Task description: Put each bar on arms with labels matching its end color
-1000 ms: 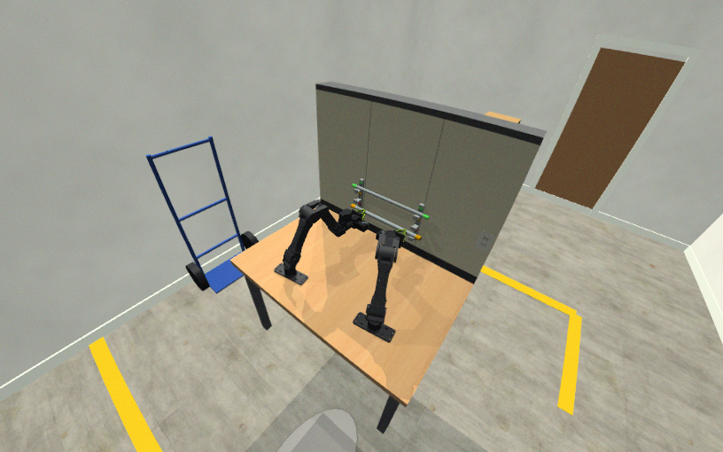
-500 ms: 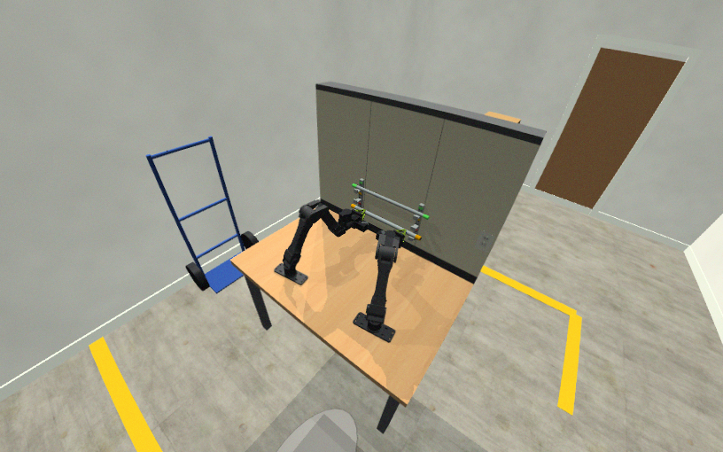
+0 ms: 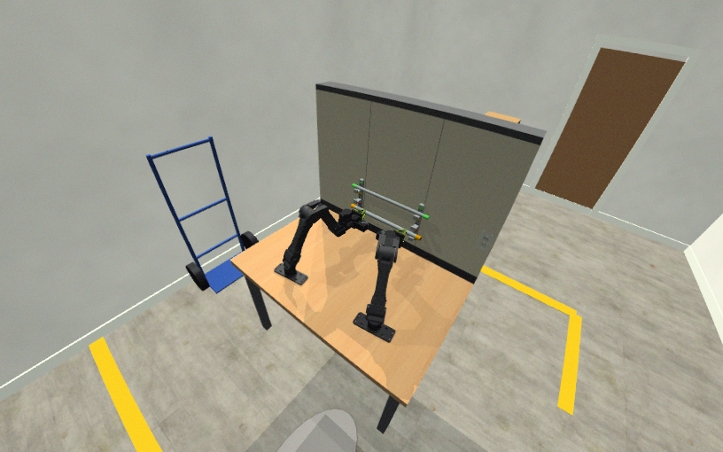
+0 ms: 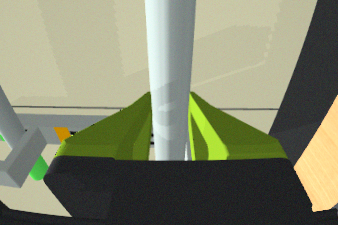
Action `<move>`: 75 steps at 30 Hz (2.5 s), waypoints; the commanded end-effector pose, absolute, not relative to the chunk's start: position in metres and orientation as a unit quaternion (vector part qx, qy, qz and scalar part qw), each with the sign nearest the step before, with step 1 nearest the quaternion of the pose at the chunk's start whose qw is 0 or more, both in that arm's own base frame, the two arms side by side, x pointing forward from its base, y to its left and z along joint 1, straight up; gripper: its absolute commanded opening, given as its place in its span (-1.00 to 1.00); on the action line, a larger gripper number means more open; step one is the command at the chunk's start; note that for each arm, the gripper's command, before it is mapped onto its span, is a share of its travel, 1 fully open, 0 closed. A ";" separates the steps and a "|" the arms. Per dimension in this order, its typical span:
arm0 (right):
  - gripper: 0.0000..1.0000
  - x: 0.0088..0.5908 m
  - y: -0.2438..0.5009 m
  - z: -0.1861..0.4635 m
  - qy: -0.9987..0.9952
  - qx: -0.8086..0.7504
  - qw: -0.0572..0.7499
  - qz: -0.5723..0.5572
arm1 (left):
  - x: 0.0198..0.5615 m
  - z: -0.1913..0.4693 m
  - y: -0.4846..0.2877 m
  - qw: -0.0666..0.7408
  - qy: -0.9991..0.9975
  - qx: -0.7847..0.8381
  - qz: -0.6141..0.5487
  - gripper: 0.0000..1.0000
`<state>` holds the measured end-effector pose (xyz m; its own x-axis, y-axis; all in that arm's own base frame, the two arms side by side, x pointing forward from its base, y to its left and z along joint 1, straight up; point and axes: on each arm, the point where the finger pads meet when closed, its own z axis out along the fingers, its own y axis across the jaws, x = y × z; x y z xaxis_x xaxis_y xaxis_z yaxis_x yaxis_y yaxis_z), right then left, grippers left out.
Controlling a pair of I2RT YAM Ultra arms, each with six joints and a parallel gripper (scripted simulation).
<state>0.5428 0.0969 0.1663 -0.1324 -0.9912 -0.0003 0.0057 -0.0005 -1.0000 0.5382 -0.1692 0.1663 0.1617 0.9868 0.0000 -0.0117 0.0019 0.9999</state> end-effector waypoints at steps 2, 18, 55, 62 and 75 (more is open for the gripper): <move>-1.00 0.551 0.096 0.166 0.533 -0.465 0.465 -0.533 | 0.543 0.166 -0.167 0.538 0.459 0.538 0.458 -1.00; -1.00 0.551 0.096 0.166 0.533 -0.465 0.465 -0.533 | 0.543 0.166 -0.167 0.538 0.459 0.538 0.458 -1.00; -1.00 0.550 0.096 0.191 0.533 -0.465 0.465 -0.533 | 0.543 0.191 -0.167 0.539 0.459 0.538 0.458 -1.00; -1.00 0.550 0.096 0.197 0.532 -0.465 0.465 -0.532 | 0.543 0.197 -0.167 0.538 0.459 0.538 0.458 -1.00; -1.00 0.550 0.096 0.210 0.532 -0.466 0.465 -0.532 | 0.543 0.210 -0.167 0.539 0.459 0.538 0.458 -1.00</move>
